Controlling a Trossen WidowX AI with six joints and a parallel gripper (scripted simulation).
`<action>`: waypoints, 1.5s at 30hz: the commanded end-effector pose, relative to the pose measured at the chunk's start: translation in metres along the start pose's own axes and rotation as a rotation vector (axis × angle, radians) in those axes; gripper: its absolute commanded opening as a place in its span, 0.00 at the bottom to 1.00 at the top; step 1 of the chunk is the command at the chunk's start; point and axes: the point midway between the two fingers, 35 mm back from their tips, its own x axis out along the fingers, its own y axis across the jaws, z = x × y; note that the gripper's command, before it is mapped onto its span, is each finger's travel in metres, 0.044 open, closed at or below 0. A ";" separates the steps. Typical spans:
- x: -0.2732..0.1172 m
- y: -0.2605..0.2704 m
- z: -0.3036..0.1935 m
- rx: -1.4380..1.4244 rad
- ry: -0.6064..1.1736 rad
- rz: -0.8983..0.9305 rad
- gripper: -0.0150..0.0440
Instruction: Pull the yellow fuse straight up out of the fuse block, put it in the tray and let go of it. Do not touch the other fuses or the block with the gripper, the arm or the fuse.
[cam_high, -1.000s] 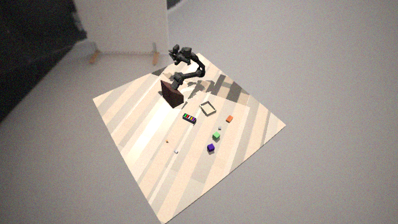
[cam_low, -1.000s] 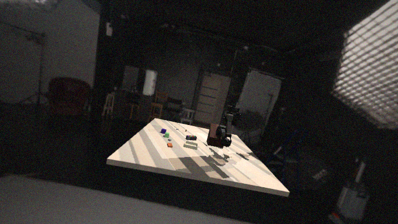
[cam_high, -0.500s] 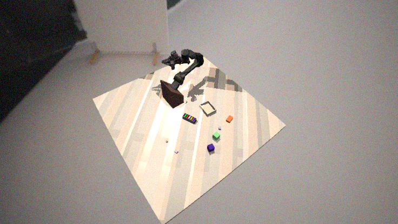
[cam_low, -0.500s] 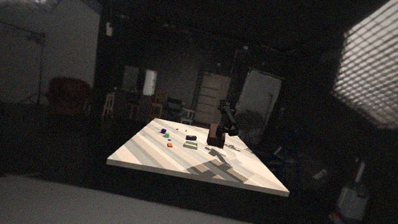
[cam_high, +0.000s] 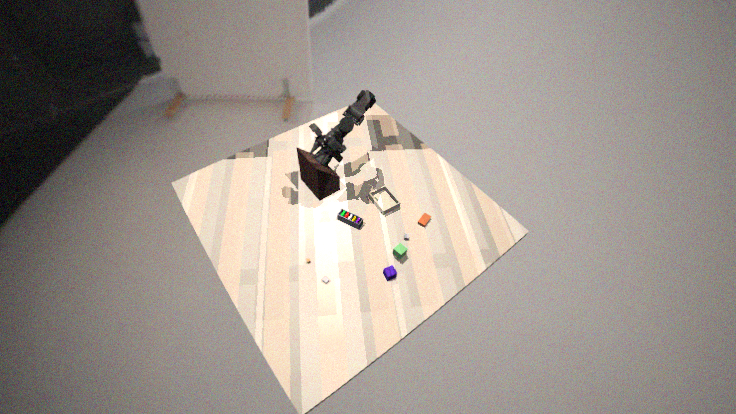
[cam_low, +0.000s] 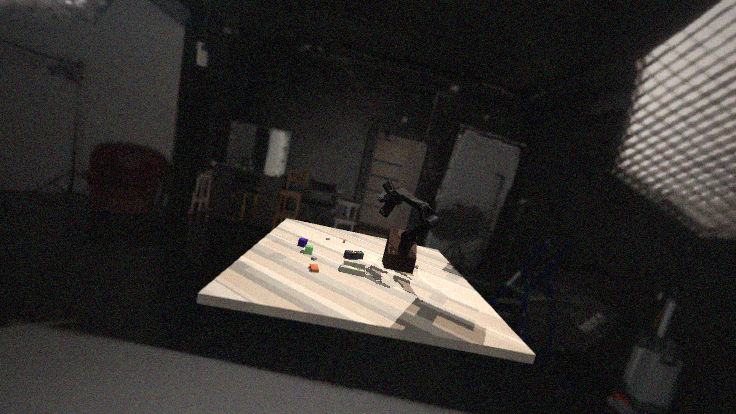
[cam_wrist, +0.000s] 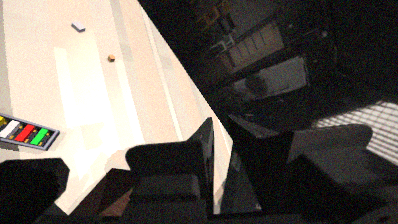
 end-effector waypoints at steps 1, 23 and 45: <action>0.016 0.052 0.029 -0.428 -0.041 0.177 0.38; 0.042 0.302 0.046 -2.124 -0.983 0.994 0.38; 0.042 0.315 0.040 -2.148 -1.027 1.007 0.38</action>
